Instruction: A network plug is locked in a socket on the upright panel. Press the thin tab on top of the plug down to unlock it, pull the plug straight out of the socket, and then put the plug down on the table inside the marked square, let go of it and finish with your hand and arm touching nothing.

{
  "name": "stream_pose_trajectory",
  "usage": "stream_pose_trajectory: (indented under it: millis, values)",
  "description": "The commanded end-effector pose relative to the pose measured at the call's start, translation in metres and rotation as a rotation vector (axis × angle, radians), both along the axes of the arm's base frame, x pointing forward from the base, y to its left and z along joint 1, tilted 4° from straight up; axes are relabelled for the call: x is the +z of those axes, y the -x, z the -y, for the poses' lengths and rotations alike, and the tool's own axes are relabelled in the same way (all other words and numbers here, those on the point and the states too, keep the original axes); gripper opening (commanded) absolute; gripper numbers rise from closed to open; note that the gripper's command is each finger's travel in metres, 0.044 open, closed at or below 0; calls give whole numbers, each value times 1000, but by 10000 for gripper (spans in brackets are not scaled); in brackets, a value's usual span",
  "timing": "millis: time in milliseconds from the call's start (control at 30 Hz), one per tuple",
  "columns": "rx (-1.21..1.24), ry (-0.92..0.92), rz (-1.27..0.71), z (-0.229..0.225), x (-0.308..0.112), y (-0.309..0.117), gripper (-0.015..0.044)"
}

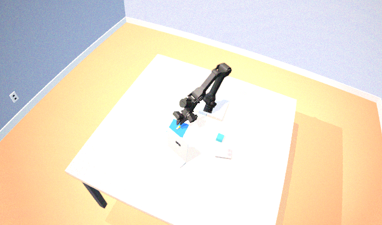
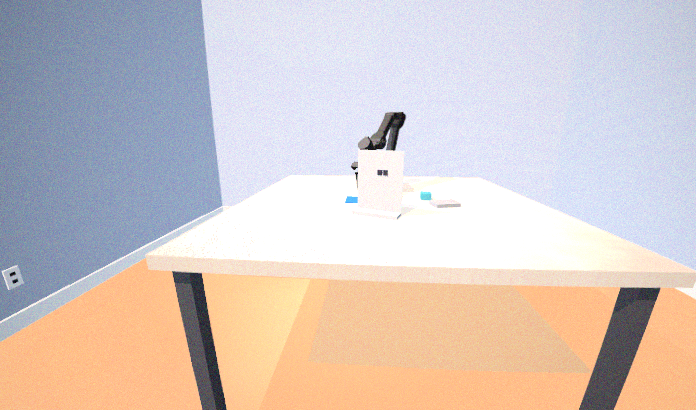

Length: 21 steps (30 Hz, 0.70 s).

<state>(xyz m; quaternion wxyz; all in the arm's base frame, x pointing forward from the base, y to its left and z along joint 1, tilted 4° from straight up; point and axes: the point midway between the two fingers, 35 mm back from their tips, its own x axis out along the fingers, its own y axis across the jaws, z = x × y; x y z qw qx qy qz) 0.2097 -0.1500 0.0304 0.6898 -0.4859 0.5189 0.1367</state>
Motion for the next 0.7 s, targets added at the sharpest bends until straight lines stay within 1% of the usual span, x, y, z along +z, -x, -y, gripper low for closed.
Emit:
stream_pose_trajectory:
  millis: [0,667]
  values:
    - [0,1,1,-1,3,1,156]
    - [1,1,1,1,28,-2,156]
